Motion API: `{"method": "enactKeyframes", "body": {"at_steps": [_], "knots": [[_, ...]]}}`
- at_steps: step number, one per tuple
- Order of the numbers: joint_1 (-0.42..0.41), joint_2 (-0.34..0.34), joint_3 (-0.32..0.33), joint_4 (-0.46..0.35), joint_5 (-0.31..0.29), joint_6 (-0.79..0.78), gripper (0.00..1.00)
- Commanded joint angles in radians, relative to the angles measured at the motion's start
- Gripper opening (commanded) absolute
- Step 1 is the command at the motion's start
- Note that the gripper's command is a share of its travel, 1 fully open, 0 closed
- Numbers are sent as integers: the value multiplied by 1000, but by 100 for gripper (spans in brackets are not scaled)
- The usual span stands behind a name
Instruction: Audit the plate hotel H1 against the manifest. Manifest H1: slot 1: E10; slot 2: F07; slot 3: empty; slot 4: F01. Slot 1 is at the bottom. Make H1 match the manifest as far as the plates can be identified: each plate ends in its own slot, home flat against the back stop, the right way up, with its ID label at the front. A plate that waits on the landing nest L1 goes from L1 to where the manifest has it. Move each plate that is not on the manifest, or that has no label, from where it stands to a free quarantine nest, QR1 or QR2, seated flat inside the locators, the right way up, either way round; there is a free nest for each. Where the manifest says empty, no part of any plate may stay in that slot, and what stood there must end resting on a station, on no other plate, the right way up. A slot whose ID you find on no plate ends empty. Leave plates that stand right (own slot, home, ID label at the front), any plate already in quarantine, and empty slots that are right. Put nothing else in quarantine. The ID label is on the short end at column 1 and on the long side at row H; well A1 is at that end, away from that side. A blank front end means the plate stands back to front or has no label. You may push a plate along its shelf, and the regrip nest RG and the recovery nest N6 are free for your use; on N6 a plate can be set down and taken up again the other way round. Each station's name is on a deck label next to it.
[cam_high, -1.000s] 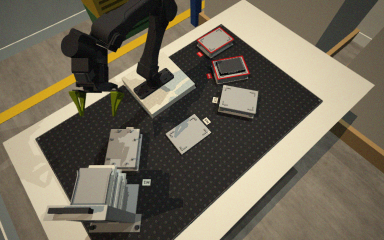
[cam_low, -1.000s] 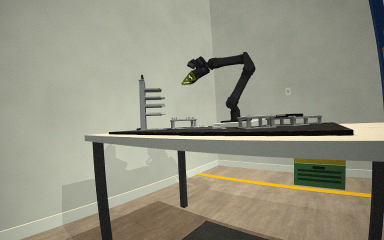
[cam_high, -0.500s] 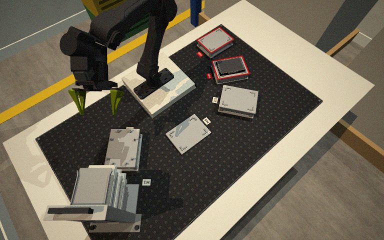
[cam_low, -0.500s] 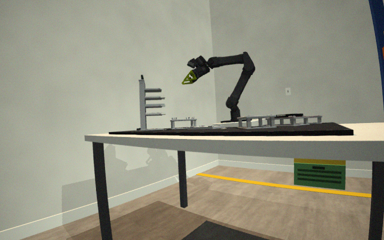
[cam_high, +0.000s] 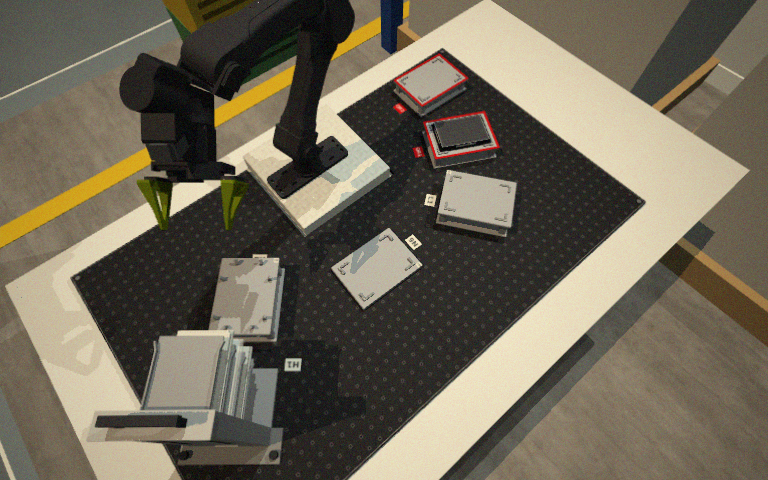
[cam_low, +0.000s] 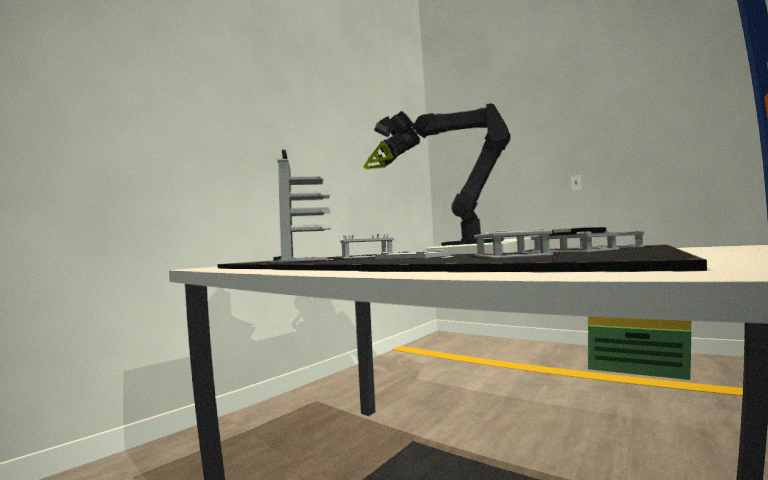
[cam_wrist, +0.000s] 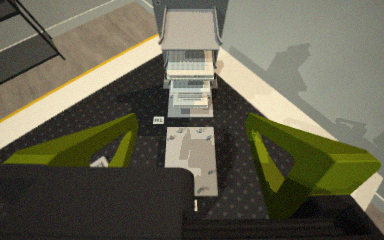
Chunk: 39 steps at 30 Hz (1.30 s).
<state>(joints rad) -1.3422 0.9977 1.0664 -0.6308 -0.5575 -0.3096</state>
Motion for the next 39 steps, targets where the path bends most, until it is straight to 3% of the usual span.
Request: {"method": "enactKeyframes", "body": {"at_steps": [1, 6, 39], "knots": [[-1, -2, 7, -5, -6, -1, 100], [-1, -2, 7, -5, -6, -1, 100], [113, 94, -69, 202, 92, 68, 100]]}}
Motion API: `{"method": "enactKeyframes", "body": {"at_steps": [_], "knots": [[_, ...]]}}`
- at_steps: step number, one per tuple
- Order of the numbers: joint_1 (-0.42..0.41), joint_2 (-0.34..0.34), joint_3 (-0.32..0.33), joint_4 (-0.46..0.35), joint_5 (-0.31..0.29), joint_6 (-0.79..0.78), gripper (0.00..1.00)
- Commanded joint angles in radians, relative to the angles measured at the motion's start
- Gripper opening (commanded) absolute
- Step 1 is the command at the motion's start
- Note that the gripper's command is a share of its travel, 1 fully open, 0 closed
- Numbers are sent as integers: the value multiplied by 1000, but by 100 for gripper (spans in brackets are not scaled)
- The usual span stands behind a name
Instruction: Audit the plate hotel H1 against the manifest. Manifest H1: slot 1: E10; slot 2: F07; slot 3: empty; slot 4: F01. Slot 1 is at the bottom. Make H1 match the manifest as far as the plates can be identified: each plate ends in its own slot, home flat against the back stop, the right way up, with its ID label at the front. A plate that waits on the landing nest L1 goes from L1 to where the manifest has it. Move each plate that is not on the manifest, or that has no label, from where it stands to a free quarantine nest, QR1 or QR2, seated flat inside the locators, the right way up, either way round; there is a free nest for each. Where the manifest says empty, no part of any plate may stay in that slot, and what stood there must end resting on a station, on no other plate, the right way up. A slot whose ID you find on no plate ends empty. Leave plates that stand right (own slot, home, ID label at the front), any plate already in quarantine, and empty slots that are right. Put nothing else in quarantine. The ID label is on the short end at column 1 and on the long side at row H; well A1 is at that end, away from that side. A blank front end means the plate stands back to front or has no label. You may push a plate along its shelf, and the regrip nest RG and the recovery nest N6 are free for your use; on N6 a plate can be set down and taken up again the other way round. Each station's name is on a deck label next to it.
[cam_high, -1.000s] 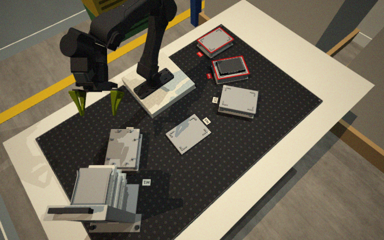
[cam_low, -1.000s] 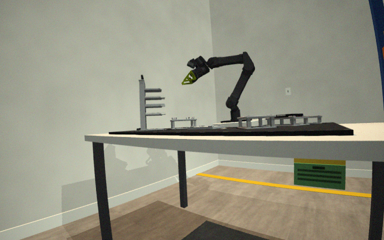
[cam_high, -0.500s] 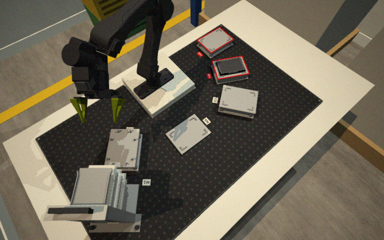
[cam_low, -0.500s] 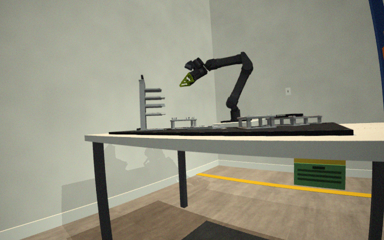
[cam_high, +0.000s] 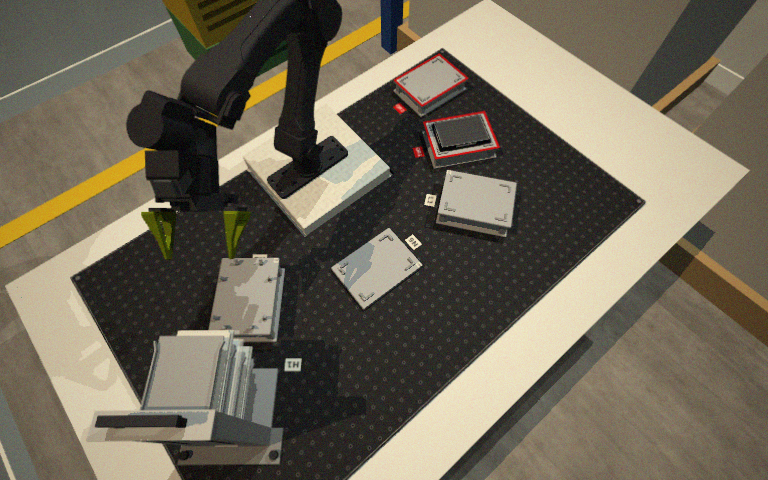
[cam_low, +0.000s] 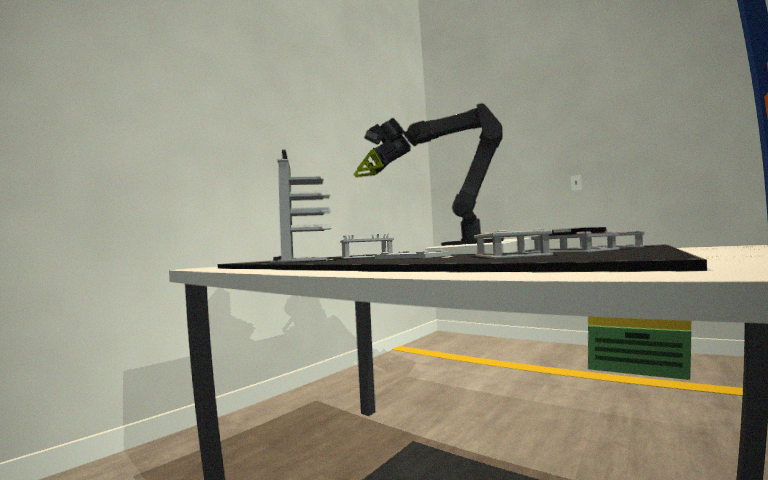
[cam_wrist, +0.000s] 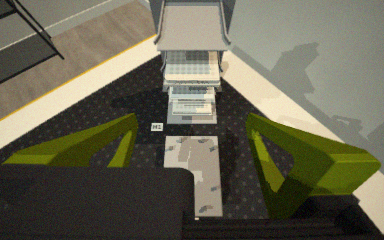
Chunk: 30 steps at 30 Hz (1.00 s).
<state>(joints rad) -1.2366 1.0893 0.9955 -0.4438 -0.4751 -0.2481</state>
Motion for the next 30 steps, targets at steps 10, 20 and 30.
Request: {"method": "enactKeyframes", "body": {"at_steps": [10, 20, 30], "knots": [[39, 45, -15, 82, 36, 25, 100], [62, 81, -26, 135, 56, 37, 100], [83, 119, -34, 186, 75, 49, 100]]}}
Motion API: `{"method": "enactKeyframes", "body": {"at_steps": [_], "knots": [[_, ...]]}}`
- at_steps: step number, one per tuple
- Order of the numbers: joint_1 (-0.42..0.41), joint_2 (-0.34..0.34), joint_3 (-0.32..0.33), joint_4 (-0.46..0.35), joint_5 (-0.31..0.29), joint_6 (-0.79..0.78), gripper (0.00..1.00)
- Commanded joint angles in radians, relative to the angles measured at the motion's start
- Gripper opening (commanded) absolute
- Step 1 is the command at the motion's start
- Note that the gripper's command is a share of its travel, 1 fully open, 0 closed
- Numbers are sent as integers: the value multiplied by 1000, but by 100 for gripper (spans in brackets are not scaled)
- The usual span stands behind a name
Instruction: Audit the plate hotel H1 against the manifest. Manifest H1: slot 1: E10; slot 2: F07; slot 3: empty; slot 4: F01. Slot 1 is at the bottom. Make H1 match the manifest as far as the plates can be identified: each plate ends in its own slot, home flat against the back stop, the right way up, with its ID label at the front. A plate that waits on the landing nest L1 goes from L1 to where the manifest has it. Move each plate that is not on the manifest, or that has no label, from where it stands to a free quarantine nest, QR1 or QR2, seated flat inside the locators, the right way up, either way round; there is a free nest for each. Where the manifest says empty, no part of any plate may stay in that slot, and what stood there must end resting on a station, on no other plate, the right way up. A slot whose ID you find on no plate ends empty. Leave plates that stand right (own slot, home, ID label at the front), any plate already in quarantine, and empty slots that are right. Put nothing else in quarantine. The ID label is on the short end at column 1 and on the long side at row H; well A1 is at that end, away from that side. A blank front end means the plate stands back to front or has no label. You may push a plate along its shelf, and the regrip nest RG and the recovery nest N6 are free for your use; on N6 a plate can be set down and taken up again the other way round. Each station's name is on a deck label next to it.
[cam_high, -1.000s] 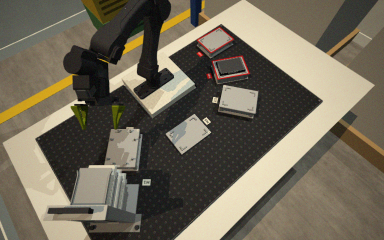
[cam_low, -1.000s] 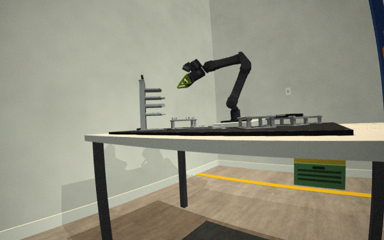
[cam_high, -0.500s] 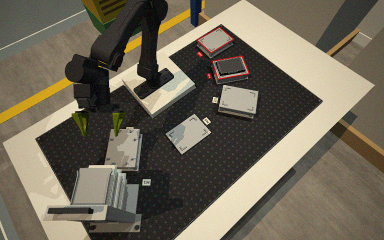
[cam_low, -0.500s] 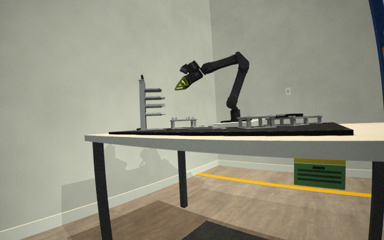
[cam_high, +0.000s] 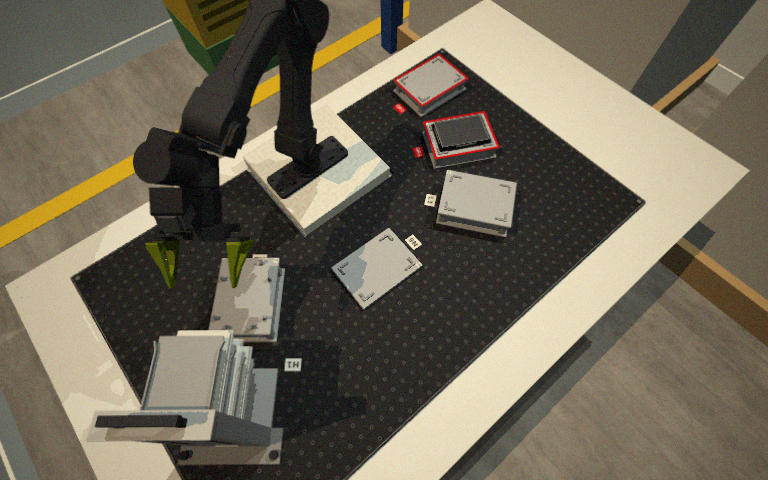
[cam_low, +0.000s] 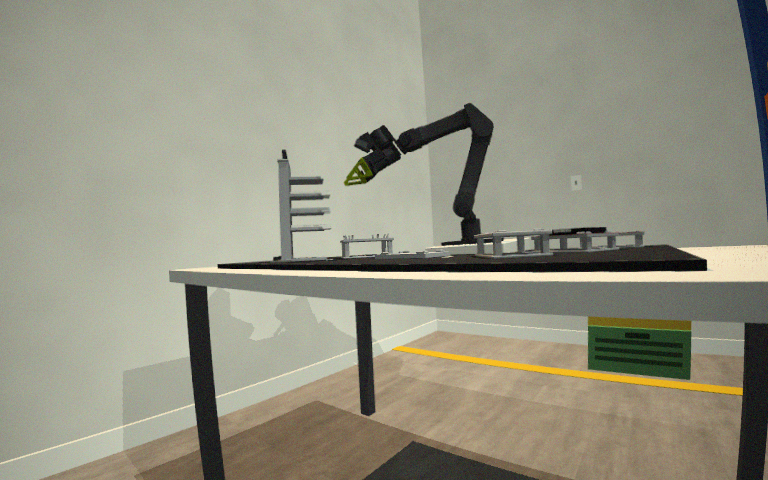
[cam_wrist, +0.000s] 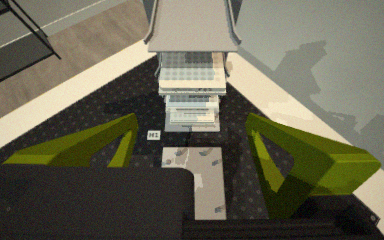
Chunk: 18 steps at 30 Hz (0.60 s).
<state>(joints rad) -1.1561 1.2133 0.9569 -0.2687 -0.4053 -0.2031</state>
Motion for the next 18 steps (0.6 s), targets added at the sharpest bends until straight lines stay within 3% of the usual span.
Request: {"method": "enactKeyframes", "body": {"at_steps": [1, 18], "knots": [[5, 0, 4, 17, 7, 5, 100], [11, 14, 2, 33, 13, 8, 100]]}}
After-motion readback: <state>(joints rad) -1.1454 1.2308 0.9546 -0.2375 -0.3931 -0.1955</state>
